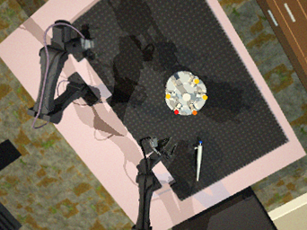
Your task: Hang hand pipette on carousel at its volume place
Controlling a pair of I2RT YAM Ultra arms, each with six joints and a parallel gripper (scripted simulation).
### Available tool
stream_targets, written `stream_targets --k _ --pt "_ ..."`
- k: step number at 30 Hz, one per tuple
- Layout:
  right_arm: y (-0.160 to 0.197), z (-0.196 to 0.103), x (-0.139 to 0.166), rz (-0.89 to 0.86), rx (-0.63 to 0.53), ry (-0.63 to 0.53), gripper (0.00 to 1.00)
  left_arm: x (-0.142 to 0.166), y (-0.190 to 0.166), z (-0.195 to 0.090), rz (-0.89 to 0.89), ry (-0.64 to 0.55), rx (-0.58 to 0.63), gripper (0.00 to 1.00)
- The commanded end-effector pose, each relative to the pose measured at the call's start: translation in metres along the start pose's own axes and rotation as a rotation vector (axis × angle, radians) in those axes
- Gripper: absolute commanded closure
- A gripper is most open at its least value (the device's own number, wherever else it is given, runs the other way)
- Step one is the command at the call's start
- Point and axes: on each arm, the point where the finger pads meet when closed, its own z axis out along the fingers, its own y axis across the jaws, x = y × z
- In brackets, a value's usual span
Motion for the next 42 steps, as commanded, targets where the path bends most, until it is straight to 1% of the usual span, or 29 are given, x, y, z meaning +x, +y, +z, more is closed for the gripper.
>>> stream_targets --k 1,5,8,11,12,15,16,22,25,26,28,34,36,41,42 --pt "0.002 0.003 -0.03 -0.04 0.092 -0.032 0.51 -0.007 0.003 -0.004 0.016 -0.029 -0.008 0.0" --pt "0.025 0.007 -0.049 -0.15 0.162 -0.031 0.51 -0.007 0.003 -0.004 0.016 -0.029 -0.008 0.0" --pt "0.039 0.009 -0.061 -0.149 0.162 -0.031 0.51 -0.007 0.003 -0.004 0.016 -0.029 -0.008 0.0" --pt "0.039 0.009 -0.061 -0.149 0.162 -0.031 0.51 -0.007 0.003 -0.004 0.016 -0.029 -0.008 0.0" --pt "0.033 0.012 -0.055 -0.144 0.171 -0.014 0.51 -0.007 0.003 -0.004 0.016 -0.029 -0.008 0.0" --pt "0.03 0.01 -0.056 -0.135 0.175 -0.02 0.51 -0.007 0.003 -0.004 0.016 -0.029 -0.008 0.0" --pt "0.044 0.01 -0.066 -0.179 0.181 -0.026 0.51 -0.007 0.003 -0.004 0.016 -0.029 -0.008 0.0" --pt "0.078 0.015 -0.094 -0.355 0.29 0.002 0.51 -0.007 0.003 -0.004 0.016 -0.029 -0.008 0.0" --pt "0.092 0.017 -0.106 -0.355 0.29 0.002 0.51 -0.007 0.003 -0.004 0.016 -0.029 -0.008 0.0" --pt "0.097 0.018 -0.11 -0.385 0.308 0.011 0.51 -0.007 0.003 -0.004 0.016 -0.029 -0.008 0.0" --pt "0.097 0.018 -0.11 -0.385 0.308 0.011 0.51 -0.007 0.003 -0.004 0.016 -0.029 -0.008 0.0" --pt "0.13 0.024 -0.137 -0.565 0.413 0.066 0.51 -0.007 0.003 -0.004 0.016 -0.029 -0.008 0.0" --pt "0.141 0.025 -0.147 -0.565 0.413 0.066 0.51 -0.007 0.003 -0.004 0.016 -0.029 -0.008 0.0" --pt "0.139 0.027 -0.145 -0.573 0.411 0.07 0.51 -0.007 0.003 -0.004 0.016 -0.029 -0.008 0.0" --pt "0.141 0.036 -0.133 -0.602 0.412 0.096 0.51 -0.007 0.003 -0.004 0.016 -0.029 -0.008 0.0"
